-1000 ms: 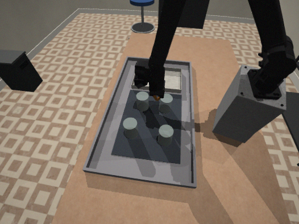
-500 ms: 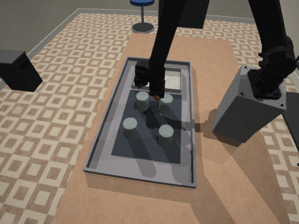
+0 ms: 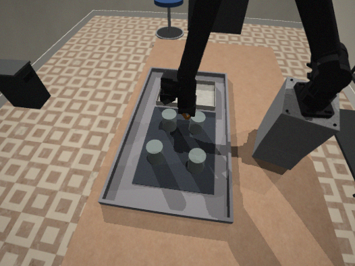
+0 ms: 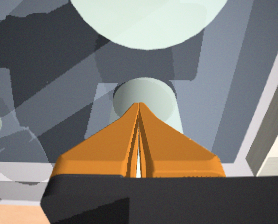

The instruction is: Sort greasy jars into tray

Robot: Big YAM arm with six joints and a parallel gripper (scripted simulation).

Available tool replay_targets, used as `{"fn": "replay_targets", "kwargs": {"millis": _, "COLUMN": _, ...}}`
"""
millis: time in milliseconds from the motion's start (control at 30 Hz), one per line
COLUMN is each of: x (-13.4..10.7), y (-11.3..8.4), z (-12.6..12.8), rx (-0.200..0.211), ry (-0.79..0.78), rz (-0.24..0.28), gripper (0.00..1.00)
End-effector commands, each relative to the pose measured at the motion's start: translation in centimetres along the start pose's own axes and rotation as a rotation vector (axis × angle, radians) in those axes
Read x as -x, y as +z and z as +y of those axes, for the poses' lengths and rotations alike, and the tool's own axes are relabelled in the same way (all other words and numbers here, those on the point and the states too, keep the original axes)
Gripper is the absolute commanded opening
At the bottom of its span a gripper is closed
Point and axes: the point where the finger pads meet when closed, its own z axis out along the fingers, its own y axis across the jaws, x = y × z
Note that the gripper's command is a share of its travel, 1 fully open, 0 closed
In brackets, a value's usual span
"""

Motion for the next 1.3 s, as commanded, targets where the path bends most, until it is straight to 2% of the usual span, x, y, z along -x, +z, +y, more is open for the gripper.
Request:
{"fn": "replay_targets", "kwargs": {"millis": 0, "x": -0.14, "y": -0.56, "z": -0.17, "rx": 0.001, "ry": -0.002, "rz": -0.008, "gripper": 0.00}}
{"fn": "replay_targets", "kwargs": {"millis": 1267, "x": -0.59, "y": -0.56, "z": -0.17, "rx": 0.001, "ry": -0.002, "rz": -0.008, "gripper": 0.00}}
